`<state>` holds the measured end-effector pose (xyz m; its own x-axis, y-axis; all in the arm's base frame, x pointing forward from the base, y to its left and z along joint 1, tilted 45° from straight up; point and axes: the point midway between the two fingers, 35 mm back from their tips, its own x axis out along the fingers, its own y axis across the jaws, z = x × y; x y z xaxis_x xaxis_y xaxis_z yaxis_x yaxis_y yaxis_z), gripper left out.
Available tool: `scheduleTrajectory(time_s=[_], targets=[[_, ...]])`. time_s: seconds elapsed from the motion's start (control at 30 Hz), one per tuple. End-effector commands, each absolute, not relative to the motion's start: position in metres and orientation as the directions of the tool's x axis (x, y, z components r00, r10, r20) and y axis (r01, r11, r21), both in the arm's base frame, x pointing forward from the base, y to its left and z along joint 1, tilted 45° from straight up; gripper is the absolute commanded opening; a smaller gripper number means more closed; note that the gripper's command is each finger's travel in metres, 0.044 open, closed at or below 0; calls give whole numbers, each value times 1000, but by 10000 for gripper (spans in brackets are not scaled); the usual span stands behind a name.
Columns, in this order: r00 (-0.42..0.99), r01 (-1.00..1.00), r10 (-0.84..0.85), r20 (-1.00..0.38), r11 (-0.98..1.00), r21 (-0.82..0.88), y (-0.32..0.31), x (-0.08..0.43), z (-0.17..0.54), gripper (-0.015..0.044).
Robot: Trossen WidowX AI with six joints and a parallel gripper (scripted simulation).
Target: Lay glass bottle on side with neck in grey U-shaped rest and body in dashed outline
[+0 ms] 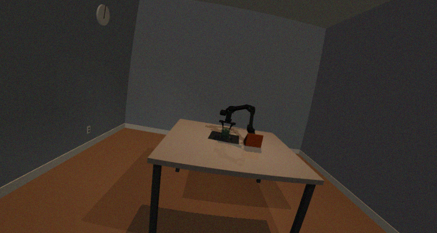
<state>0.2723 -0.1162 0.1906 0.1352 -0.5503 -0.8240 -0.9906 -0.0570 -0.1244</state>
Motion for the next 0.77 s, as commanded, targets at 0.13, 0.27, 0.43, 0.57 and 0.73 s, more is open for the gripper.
scheduleTrajectory(time_s=[0.13, 0.27, 0.43, 0.57, 0.73], targets=[[112, -993, -604, -789, -40, -110, -97, 270, 203, 440], [111, -993, -685, -720, -40, -114, -73, 267, 223, 440], [114, -992, -700, -705, -43, -118, -61, 265, 230, 440], [114, -992, -700, -705, -43, -118, -58, 264, 232, 440], [114, -992, -700, -705, -43, -118, -58, 264, 232, 440]])
